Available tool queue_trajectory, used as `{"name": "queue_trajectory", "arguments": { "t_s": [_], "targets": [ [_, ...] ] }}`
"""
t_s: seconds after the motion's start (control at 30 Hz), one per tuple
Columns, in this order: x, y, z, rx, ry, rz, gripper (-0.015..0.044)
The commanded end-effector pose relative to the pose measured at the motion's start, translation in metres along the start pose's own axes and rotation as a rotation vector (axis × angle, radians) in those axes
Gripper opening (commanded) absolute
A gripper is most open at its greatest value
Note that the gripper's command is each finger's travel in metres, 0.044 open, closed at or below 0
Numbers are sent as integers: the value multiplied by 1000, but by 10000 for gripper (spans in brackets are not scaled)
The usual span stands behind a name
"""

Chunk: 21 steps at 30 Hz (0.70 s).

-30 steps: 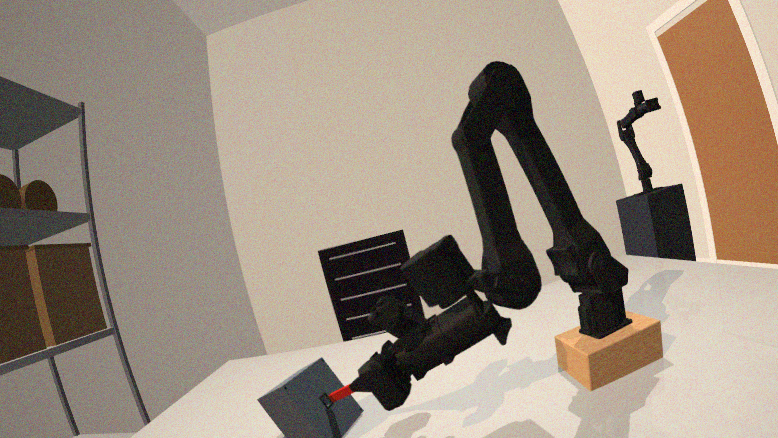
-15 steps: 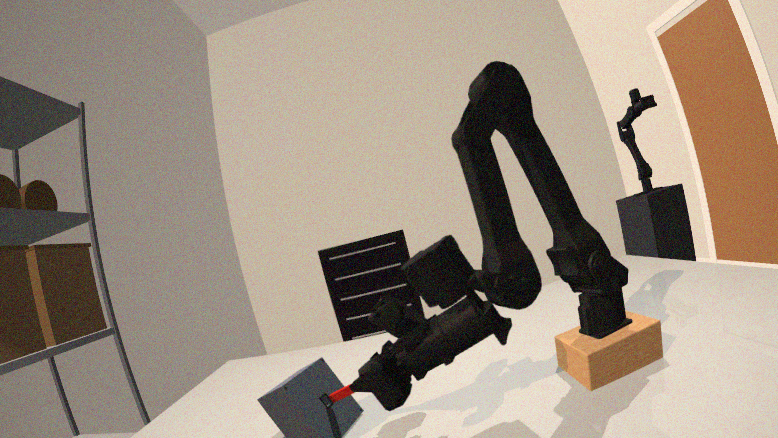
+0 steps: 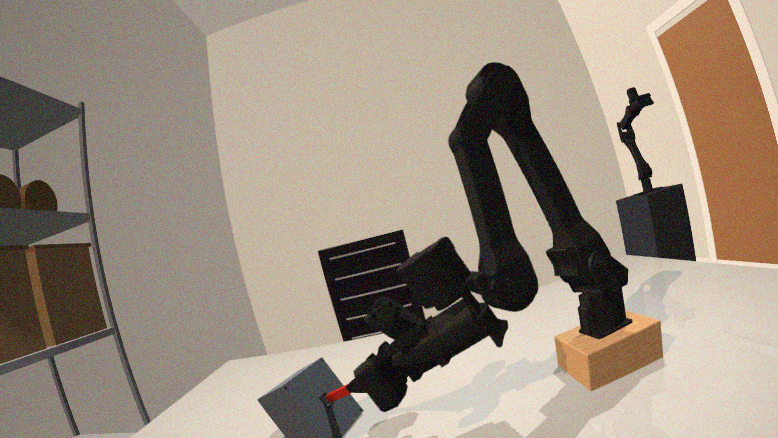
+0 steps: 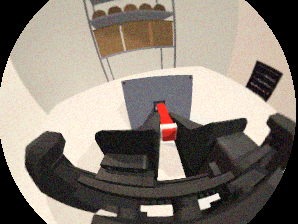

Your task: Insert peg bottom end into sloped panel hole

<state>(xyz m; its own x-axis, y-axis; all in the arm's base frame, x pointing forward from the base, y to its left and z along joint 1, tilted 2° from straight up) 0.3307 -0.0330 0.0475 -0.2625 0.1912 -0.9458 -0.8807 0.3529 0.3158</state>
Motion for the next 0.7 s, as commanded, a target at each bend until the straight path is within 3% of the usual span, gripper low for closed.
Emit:
{"name": "queue_trajectory", "arguments": {
  "t_s": [0.0, 0.67],
  "targets": [
    [1, -3, 2, -4, 2, 1, 0],
    [3, -12, 1, -4, 2, 1, 0]
  ]
}}
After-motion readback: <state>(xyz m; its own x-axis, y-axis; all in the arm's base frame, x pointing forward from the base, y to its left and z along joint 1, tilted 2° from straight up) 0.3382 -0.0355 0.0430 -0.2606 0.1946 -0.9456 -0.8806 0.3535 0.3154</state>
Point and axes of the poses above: the point midway between the two fingers, 35 mm back from their tips, its own y axis back along the fingers, its own z axis across the jaws, x = y × z, the point moved 1 cm from there along y, back along the fingers, and after that the axes turned 5 degrees about -y, right-handed, at the moved point
